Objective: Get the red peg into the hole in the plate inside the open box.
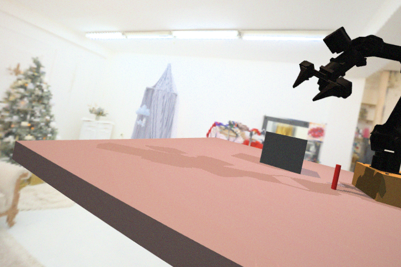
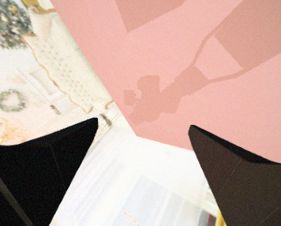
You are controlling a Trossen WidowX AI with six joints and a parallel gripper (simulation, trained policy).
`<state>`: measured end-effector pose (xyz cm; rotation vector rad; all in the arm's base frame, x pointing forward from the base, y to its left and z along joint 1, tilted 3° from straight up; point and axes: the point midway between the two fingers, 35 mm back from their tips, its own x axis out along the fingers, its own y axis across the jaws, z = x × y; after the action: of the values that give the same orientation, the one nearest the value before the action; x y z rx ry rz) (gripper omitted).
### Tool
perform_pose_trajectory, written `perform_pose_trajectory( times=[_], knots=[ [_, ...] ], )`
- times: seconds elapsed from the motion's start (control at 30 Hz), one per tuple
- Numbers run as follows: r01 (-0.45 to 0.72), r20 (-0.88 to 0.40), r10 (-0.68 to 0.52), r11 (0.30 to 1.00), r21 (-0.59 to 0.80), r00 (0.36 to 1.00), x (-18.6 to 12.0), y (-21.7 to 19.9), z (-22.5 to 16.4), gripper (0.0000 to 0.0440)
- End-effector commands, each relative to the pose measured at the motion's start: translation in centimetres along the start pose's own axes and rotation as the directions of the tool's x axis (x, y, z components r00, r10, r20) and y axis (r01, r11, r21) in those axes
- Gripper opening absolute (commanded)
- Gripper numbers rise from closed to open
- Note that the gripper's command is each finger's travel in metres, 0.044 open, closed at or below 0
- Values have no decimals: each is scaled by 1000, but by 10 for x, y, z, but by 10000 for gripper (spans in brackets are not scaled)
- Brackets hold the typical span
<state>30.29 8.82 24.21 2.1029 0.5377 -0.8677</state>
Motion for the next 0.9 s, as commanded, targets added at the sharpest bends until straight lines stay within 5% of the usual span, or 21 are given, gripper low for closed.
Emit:
perform_pose_trajectory(
  times=[0.0,0.37,0.87],
  knots=[
    [85,42,-82,994,-74,996,7,-21,6,437],
    [339,191,-296,905,-256,936,17,-77,32,440],
    [609,394,-473,694,-385,788,31,-132,77,440]
  ],
)
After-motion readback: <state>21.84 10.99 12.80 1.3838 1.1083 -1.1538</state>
